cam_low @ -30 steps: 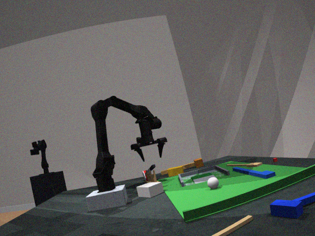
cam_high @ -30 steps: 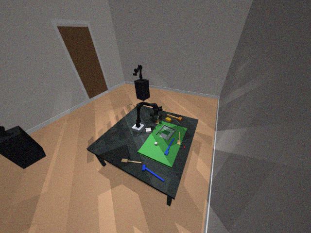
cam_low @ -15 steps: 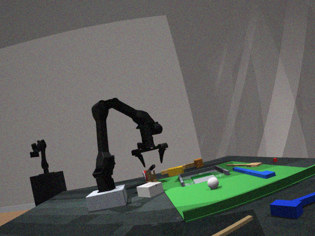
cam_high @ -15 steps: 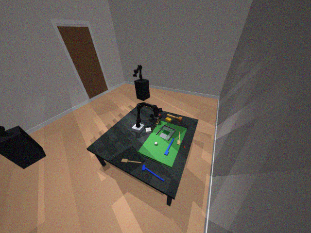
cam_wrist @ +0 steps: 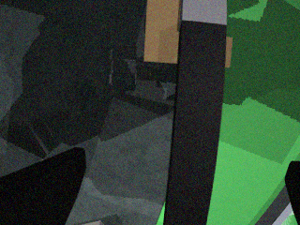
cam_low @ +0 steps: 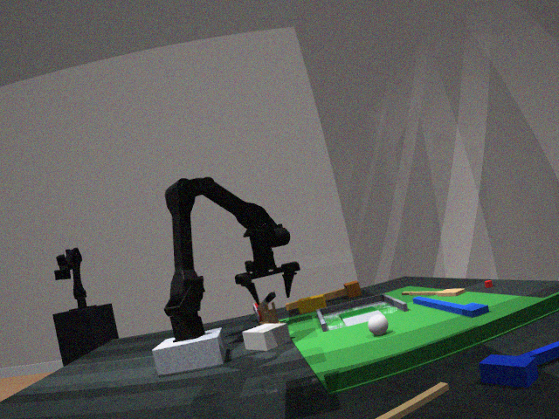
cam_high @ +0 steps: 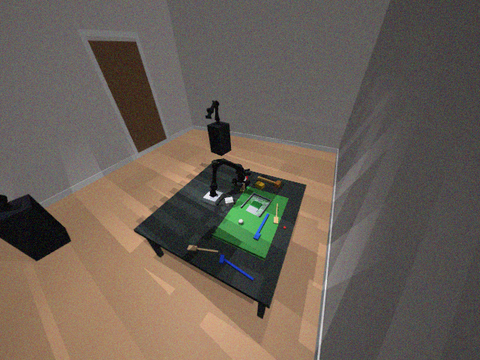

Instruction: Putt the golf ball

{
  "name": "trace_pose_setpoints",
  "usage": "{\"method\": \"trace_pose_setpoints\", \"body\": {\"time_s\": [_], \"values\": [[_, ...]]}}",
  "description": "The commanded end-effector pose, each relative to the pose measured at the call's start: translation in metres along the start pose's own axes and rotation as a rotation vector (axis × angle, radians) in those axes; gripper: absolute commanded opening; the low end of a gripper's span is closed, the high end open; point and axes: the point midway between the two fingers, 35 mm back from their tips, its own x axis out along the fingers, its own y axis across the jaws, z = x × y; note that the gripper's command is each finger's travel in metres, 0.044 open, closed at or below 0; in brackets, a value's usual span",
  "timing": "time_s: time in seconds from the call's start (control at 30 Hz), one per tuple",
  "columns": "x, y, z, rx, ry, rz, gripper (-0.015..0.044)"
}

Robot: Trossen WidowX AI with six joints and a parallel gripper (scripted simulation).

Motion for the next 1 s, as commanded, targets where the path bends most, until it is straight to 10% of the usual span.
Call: {"method": "trace_pose_setpoints", "body": {"time_s": [0.0, 0.3, 0.8, 0.97], "values": [[0.0087, 0.0023, -0.0006, 0.006, 0.0, 0.01, 0.044], [0.0175, 0.0027, -0.0008, 0.006, 0.0, 0.01, 0.044], [0.0143, 0.0008, -0.0005, 0.0, 0.002, 0.003, 0.0046], [0.0143, 0.0008, -0.0005, 0.0, 0.002, 0.003, 0.0013]]}}
